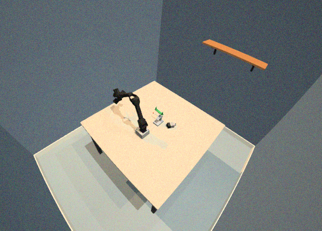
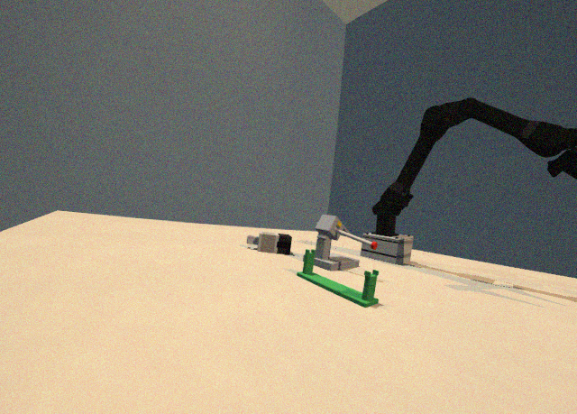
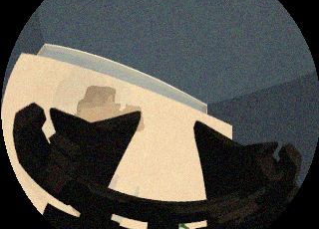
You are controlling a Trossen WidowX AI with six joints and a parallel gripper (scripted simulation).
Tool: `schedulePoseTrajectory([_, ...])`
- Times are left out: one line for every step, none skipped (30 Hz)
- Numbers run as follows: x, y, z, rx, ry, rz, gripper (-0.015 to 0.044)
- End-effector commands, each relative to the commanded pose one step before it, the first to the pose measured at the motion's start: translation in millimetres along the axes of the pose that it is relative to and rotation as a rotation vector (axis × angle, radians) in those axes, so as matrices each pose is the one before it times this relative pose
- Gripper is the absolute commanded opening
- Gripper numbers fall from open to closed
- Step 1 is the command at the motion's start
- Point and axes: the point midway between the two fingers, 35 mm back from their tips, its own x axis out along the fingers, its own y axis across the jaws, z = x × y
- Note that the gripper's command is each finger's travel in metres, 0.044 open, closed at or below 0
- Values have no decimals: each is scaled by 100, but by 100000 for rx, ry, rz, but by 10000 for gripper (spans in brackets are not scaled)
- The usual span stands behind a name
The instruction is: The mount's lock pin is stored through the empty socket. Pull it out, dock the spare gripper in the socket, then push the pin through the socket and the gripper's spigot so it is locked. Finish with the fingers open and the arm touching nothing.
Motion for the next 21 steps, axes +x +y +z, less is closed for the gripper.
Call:
schedulePoseTrajectory([268, -3318, -2914, -3545, 7951, 766, 300])
schedulePoseTrajectory([104, -946, -889, -736, 2288, 224, 300])
schedulePoseTrajectory([90, -917, -910, -693, 2271, 291, 300])
schedulePoseTrajectory([77, -887, -930, -651, 2252, 357, 300])
schedulePoseTrajectory([64, -856, -949, -609, 2230, 423, 300])
schedulePoseTrajectory([51, -825, -966, -567, 2205, 488, 300])
schedulePoseTrajectory([39, -793, -983, -526, 2178, 552, 300])
schedulePoseTrajectory([27, -760, -998, -485, 2149, 615, 300])
schedulePoseTrajectory([15, -727, -1013, -444, 2117, 677, 300])
schedulePoseTrajectory([3, -694, -1026, -404, 2083, 738, 300])
schedulePoseTrajectory([-8, -660, -1037, -364, 2047, 798, 300])
schedulePoseTrajectory([-19, -626, -1048, -325, 2009, 856, 300])
schedulePoseTrajectory([-30, -591, -1057, -286, 1968, 914, 300])
schedulePoseTrajectory([-40, -557, -1066, -247, 1925, 970, 300])
schedulePoseTrajectory([-50, -522, -1072, -209, 1880, 1024, 300])
schedulePoseTrajectory([-59, -487, -1078, -171, 1833, 1077, 300])
schedulePoseTrajectory([-69, -451, -1083, -134, 1784, 1128, 300])
schedulePoseTrajectory([-77, -416, -1086, -97, 1733, 1178, 300])
schedulePoseTrajectory([-86, -381, -1088, -61, 1681, 1226, 300])
schedulePoseTrajectory([-94, -345, -1089, -26, 1626, 1272, 300])
schedulePoseTrajectory([-102, -310, -1088, 9, 1570, 1316, 300])
